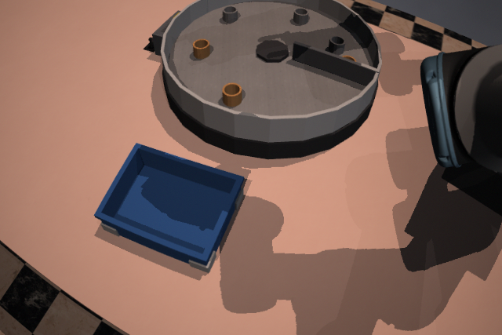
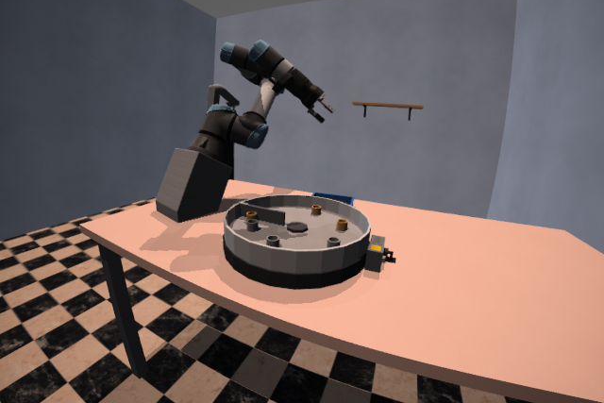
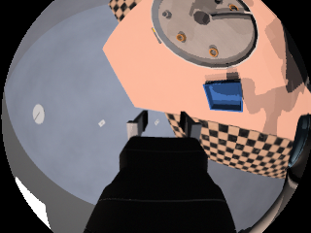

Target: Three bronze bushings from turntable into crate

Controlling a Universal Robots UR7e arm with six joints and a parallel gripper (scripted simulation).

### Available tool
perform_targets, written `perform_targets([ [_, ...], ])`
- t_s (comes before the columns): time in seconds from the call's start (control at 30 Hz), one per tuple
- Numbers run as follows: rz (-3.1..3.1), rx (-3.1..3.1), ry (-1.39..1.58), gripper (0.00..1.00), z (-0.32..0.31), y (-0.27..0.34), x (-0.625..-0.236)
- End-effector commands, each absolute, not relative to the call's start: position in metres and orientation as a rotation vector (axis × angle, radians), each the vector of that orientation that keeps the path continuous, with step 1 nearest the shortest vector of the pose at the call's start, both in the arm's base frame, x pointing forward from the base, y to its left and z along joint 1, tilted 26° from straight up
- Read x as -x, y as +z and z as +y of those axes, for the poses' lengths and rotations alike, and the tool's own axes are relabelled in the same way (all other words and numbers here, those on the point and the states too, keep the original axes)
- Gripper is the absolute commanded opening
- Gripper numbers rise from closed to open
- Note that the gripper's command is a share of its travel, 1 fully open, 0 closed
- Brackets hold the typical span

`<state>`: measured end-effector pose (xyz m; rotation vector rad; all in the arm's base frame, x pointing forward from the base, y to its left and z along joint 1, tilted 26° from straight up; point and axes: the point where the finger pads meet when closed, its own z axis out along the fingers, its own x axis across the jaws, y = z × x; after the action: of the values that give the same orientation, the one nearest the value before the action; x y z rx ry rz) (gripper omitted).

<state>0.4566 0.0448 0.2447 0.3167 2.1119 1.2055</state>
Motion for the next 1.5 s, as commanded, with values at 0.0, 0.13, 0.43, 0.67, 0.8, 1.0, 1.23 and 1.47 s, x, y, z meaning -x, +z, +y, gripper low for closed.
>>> perform_targets([
  [0.0, 2.285, -0.301, 1.138, 1.00, 0.0445, 0.2450, -0.4572],
  [0.13, 2.285, -0.301, 1.138, 1.00, 0.0445, 0.2450, -0.4572],
  [0.43, 2.390, -0.283, 1.096, 1.00, 0.0437, 0.2450, -0.4575],
  [0.67, 2.548, -0.256, 1.024, 1.00, 0.0427, 0.2450, -0.4578],
  [0.8, 2.548, -0.256, 1.024, 1.00, 0.0427, 0.2450, -0.4578],
  [1.0, 2.651, -0.236, 0.972, 1.00, 0.0420, 0.2450, -0.4580],
  [1.23, 2.805, -0.204, 0.884, 1.00, 0.0411, 0.2449, -0.4583],
  [1.47, 2.805, -0.204, 0.884, 1.00, 0.0411, 0.2449, -0.4583],
])
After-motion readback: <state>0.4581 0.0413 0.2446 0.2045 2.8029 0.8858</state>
